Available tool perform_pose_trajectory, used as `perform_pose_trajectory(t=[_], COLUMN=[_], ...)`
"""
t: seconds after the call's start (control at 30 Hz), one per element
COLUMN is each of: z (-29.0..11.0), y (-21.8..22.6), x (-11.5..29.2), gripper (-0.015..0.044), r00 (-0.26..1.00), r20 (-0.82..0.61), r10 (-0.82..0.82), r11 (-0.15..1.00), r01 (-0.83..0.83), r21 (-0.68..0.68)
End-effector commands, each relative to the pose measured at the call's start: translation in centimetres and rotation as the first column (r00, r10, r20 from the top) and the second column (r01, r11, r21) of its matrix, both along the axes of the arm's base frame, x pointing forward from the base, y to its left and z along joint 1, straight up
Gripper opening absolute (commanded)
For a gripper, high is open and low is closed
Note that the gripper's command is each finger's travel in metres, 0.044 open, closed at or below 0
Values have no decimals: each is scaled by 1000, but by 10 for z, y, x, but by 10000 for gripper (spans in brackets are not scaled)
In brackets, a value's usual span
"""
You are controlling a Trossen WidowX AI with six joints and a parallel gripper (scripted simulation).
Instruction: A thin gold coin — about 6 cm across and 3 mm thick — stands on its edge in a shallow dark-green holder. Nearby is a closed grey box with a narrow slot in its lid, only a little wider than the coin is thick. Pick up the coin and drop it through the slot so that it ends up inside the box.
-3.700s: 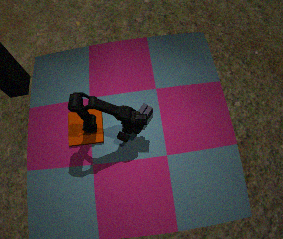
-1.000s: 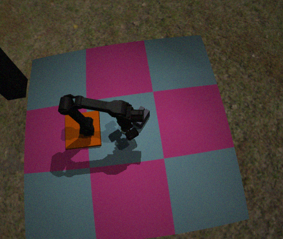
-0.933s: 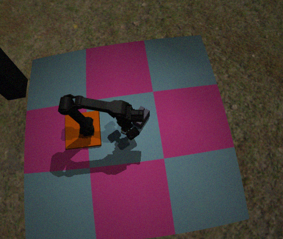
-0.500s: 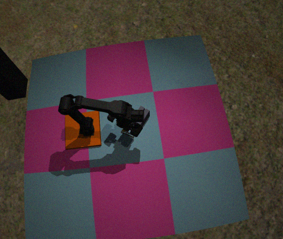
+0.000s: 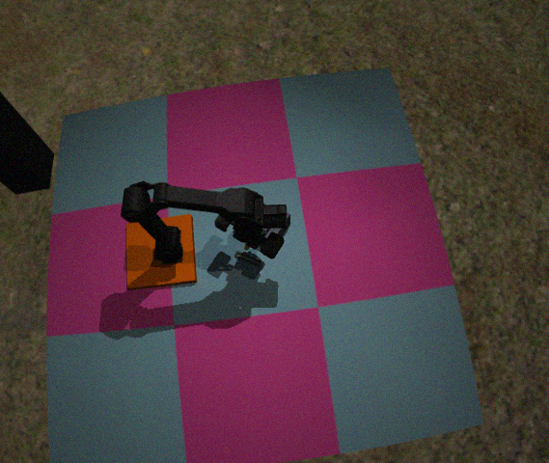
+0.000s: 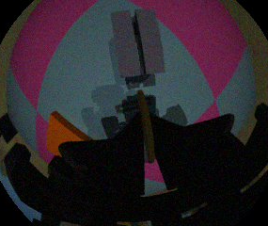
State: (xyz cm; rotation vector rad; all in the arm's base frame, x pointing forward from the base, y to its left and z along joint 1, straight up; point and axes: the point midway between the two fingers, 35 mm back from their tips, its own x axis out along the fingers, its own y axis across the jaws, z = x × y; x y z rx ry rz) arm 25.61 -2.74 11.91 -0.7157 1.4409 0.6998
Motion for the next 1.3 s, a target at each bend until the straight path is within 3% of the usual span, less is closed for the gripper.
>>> perform_pose_trajectory(t=[0.0,1.27], z=[2,0], y=[5,65], x=[8,64], gripper=[0,0], r00=[1000,1000], r20=[5,7], r10=[-5,-2], r11=[1000,1000], r01=[5,2], r21=[-3,3])
